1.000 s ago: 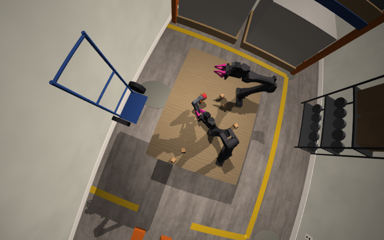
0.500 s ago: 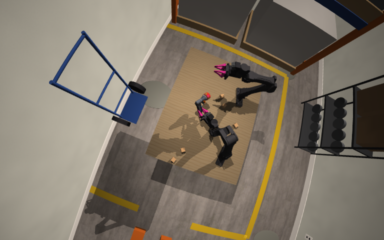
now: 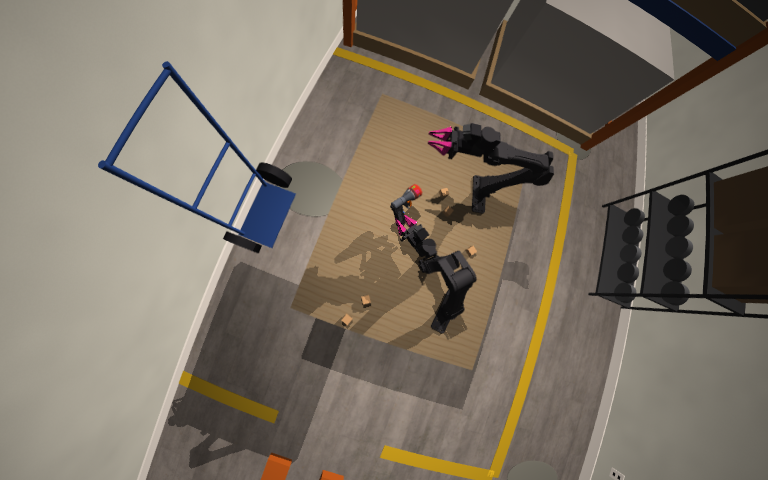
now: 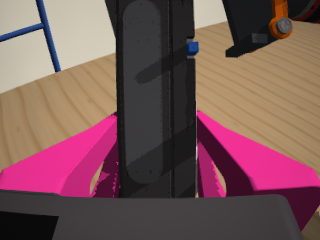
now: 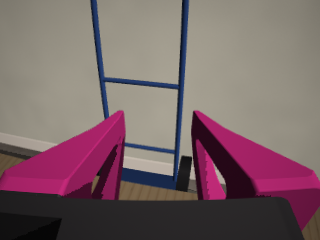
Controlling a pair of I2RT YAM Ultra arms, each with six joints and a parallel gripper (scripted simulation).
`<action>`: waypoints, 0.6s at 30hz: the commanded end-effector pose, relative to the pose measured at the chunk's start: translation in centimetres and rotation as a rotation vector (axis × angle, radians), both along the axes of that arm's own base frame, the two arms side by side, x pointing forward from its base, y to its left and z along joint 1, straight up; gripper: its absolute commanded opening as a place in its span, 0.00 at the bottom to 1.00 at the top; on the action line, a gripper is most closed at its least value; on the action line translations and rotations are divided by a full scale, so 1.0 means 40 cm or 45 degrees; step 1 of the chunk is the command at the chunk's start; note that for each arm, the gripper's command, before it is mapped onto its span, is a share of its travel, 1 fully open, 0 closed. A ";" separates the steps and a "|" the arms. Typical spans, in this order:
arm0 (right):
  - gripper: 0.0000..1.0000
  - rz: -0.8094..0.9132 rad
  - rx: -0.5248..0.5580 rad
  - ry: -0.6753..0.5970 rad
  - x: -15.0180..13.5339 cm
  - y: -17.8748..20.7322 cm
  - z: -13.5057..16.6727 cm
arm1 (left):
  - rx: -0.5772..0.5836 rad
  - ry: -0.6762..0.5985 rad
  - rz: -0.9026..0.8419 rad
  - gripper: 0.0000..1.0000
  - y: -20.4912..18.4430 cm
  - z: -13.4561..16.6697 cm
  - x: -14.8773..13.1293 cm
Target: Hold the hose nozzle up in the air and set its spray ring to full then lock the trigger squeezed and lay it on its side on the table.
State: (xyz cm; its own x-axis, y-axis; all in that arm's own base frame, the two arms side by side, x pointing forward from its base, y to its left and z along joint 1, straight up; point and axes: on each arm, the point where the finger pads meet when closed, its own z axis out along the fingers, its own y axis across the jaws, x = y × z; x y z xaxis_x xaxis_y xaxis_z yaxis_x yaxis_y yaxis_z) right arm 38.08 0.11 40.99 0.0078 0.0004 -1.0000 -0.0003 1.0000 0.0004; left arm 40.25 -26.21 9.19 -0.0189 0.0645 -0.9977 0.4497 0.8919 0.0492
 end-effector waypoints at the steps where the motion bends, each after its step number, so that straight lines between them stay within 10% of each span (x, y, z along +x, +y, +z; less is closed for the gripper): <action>1: 0.37 -0.002 -0.006 -0.078 -0.001 0.001 0.069 | -0.202 -0.234 0.008 0.35 -0.013 0.192 0.033; 18: 0.37 -0.002 -0.006 -0.078 -0.001 0.001 0.069 | -0.196 -0.211 0.008 0.35 -0.012 0.172 0.033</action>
